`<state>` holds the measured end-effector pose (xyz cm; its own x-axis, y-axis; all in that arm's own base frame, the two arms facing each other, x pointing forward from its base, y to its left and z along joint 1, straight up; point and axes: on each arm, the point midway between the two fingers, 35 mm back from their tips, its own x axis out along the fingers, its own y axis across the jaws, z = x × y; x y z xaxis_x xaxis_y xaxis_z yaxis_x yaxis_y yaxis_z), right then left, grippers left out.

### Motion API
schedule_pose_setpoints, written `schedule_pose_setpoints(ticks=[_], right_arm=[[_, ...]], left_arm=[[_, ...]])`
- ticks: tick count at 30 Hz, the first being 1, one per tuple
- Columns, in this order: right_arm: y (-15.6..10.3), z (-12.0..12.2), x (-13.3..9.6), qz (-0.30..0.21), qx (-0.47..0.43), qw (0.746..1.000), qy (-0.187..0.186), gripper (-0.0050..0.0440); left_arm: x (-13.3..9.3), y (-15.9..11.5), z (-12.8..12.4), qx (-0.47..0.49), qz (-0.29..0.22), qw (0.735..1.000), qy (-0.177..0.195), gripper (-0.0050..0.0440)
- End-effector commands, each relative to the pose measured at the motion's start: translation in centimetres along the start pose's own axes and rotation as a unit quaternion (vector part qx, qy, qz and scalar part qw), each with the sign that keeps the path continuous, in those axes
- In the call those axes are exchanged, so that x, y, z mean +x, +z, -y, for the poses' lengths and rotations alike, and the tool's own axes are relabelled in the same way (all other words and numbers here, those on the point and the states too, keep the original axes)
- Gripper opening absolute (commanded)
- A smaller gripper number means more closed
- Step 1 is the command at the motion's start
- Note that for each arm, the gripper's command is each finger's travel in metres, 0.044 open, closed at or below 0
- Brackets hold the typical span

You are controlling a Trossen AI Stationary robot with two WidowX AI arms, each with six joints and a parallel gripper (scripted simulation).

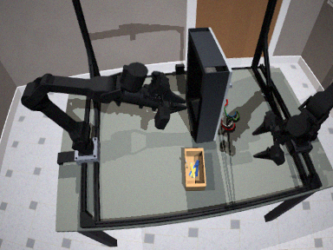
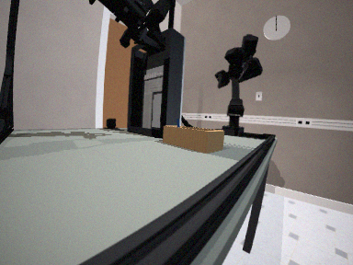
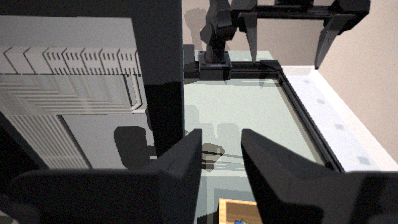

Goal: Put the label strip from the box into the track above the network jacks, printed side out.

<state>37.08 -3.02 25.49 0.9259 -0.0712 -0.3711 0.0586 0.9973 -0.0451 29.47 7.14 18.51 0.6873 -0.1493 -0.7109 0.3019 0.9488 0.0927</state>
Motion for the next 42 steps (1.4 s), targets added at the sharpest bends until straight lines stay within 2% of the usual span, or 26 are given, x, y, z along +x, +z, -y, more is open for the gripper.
schedule_pose_setpoints(ticks=[1, 5, 10, 12, 16, 19, 22, 26, 34, 42], right_arm=[[-0.8, 1.4, 2.9, -0.081, -0.004, 0.997, -0.01, 0.01], [-3.1, 2.7, 5.1, -0.164, -0.003, 0.986, -0.015, 0.01], [-6.3, 4.3, 7.2, -0.265, 0.003, 0.964, -0.017, 0.01], [-6.3, 4.3, 7.2, -0.265, 0.003, 0.964, -0.017, 0.01], [-9.6, 5.7, 8.2, -0.36, 0.014, 0.933, -0.014, 0.01], [-11.6, 6.6, 8.6, -0.414, 0.025, 0.91, -0.012, 0.01], [-13.0, 7.2, 8.8, -0.452, 0.034, 0.891, -0.009, 0.01], [-14.0, 7.7, 8.9, -0.479, 0.04, 0.877, -0.007, 0.01], [-14.3, 7.7, 8.9, -0.485, 0.042, 0.874, -0.006, 0.01], [-18.2, 7.4, 9.9, -0.493, 0.043, 0.869, -0.005, 0.01]], left_arm=[[-5.8, 2.1, -1.8, -0.064, 0.114, 0.99, 0.044, 0.044], [-10.4, 3.1, -2.2, -0.101, 0.193, 0.973, 0.071, 0.044], [-15.6, 4.1, -1.3, -0.122, 0.275, 0.949, 0.097, 0.044], [-15.6, 4.1, -1.3, -0.122, 0.275, 0.949, 0.097, 0.044], [-19.4, 4.7, 0.8, -0.122, 0.331, 0.929, 0.113, 0.044], [-21.2, 5.1, 2.7, -0.116, 0.356, 0.92, 0.118, 0.044], [-22.1, 5.4, 4.2, -0.109, 0.369, 0.915, 0.121, 0.044], [-22.6, 5.6, 5.3, -0.104, 0.375, 0.913, 0.123, 0.044], [-22.8, 5.8, 5.5, -0.099, 0.376, 0.913, 0.125, 0.044], [-22.8, 5.8, 5.5, -0.099, 0.376, 0.913, 0.125, 0.044]])
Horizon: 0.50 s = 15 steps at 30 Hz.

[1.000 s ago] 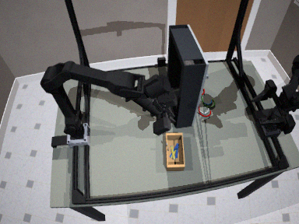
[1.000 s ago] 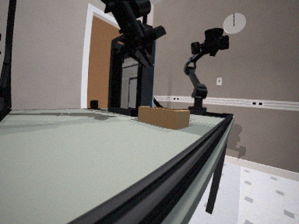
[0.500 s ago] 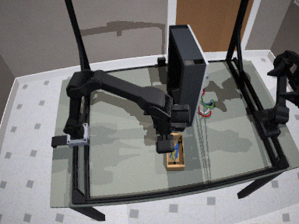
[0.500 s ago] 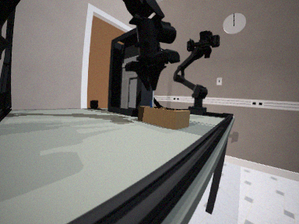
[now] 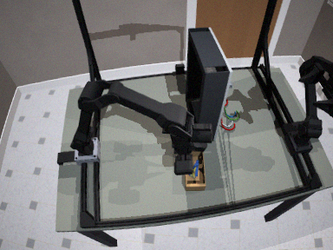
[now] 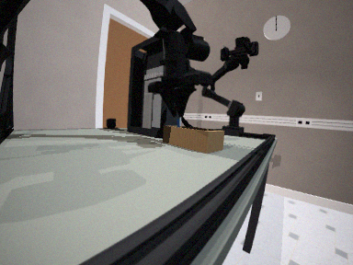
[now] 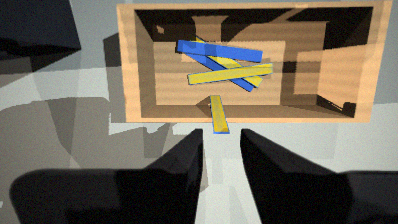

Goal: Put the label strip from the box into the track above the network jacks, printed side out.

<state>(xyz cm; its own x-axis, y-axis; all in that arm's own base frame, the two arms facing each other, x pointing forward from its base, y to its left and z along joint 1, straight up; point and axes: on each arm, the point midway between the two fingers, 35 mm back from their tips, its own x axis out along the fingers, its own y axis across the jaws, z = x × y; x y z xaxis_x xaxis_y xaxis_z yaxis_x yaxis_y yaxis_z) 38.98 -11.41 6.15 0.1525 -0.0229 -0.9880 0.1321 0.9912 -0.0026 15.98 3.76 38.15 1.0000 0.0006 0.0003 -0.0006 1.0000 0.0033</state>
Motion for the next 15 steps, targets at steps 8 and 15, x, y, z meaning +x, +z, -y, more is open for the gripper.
schedule_pose_setpoints(ticks=[8, 15], right_arm=[[0.9, 0.2, -1.2, 0.027, 0.0, 1.0, -0.002, 0.01], [0.5, 0.1, 0.7, 0.015, 0.001, 1.0, 0.0, 0.01]], left_arm=[[0.0, 0.1, 0.1, 0.001, 0.001, 1.0, 0.0, 0.044], [0.0, 0.1, 0.1, 0.001, 0.001, 1.0, 0.0, 0.044]])
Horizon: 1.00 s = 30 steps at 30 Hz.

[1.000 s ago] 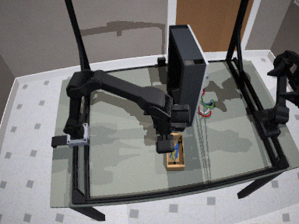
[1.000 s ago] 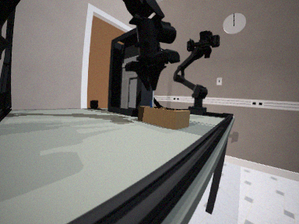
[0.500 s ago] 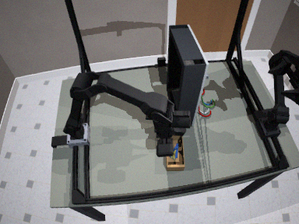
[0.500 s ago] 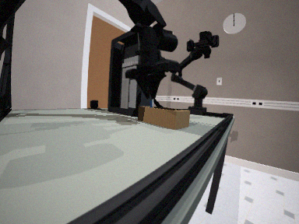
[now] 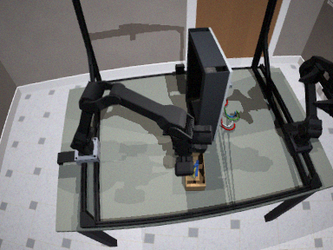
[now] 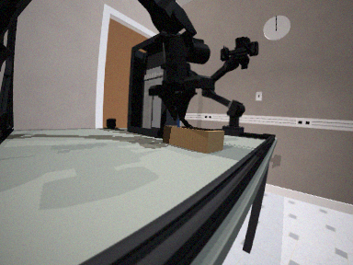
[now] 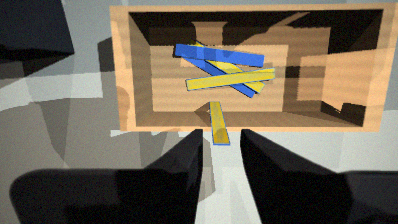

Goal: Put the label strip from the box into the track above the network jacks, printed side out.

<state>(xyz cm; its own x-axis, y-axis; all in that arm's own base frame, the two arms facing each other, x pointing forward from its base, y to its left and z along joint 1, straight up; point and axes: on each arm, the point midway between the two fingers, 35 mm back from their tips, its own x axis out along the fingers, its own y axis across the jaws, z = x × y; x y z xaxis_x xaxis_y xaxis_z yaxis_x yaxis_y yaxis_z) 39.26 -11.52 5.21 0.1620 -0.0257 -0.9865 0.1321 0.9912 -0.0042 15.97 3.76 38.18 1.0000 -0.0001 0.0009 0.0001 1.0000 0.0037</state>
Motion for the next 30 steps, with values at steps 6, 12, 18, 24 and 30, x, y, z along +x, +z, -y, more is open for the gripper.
schedule_pose_setpoints(ticks=[6, 12, 18, 24, 30], right_arm=[[0.3, 0.0, 0.4, 0.009, 0.002, 1.0, 0.001, 0.01], [0.0, 0.0, 0.9, 0.001, 0.003, 1.0, 0.003, 0.0055], [0.3, 0.0, 0.3, 0.01, 0.001, 1.0, 0.0, 0.0055], [0.3, 0.0, 0.3, 0.01, 0.001, 1.0, 0.0, 0.0055], [0.3, 0.0, 0.3, 0.01, 0.001, 1.0, 0.0, 0.0015]], left_arm=[[0.0, 0.1, 0.1, 0.001, 0.001, 1.0, 0.0, 0.044], [0.0, 0.1, 0.1, 0.001, 0.001, 1.0, 0.0, 0.044], [0.0, 0.1, 0.1, 0.001, 0.001, 1.0, 0.0, 0.044], [0.0, 0.1, 0.1, 0.001, 0.001, 1.0, 0.0, 0.044], [0.0, 0.1, 0.1, 0.001, 0.001, 1.0, 0.0, 0.044]])
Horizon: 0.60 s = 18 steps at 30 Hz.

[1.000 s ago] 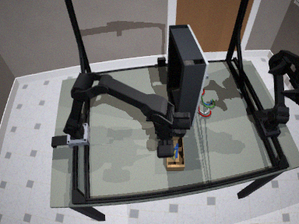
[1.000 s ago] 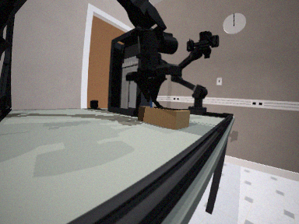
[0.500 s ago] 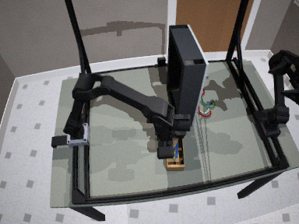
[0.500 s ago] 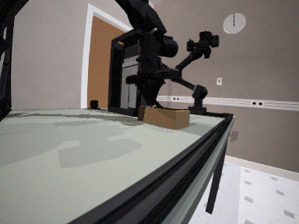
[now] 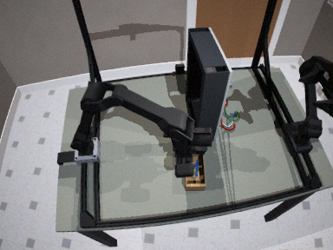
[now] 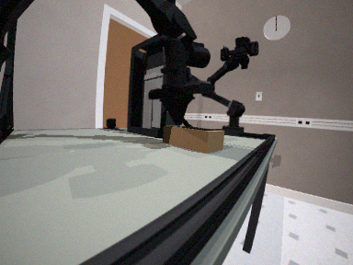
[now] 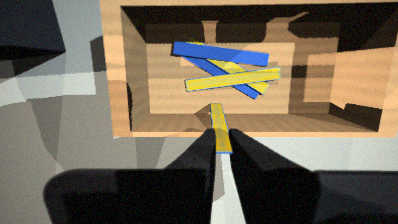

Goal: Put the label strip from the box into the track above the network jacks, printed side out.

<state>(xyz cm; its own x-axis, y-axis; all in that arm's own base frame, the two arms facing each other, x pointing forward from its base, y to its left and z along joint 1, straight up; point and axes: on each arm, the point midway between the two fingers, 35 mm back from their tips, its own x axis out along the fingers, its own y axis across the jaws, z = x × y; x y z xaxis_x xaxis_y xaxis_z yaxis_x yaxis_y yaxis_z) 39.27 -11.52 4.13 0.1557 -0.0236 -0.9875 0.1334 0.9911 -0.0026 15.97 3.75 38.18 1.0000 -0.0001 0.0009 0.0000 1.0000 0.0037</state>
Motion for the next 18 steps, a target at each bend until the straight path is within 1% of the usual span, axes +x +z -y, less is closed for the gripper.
schedule_pose_setpoints(ticks=[1, 3, 17, 18], right_arm=[[0.49, 0.05, -0.81, 0.013, 0.0, 1.0, -0.001, 0.0008], [0.49, 0.05, -0.81, 0.013, 0.0, 1.0, -0.001, 0.0], [0.49, 0.05, -0.81, 0.013, 0.0, 1.0, -0.001, -0.0005], [0.49, 0.05, -0.81, 0.013, 0.0, 1.0, -0.001, -0.0013]], left_arm=[[-0.03, 0.09, 0.06, 0.001, 0.001, 1.0, 0.0, 0.044], [-0.03, 0.09, 0.06, 0.001, 0.001, 1.0, 0.0, 0.044], [-0.03, 0.09, 0.06, 0.001, 0.001, 1.0, 0.0, 0.044], [-0.03, 0.09, 0.06, 0.001, 0.001, 1.0, 0.0, 0.044]])
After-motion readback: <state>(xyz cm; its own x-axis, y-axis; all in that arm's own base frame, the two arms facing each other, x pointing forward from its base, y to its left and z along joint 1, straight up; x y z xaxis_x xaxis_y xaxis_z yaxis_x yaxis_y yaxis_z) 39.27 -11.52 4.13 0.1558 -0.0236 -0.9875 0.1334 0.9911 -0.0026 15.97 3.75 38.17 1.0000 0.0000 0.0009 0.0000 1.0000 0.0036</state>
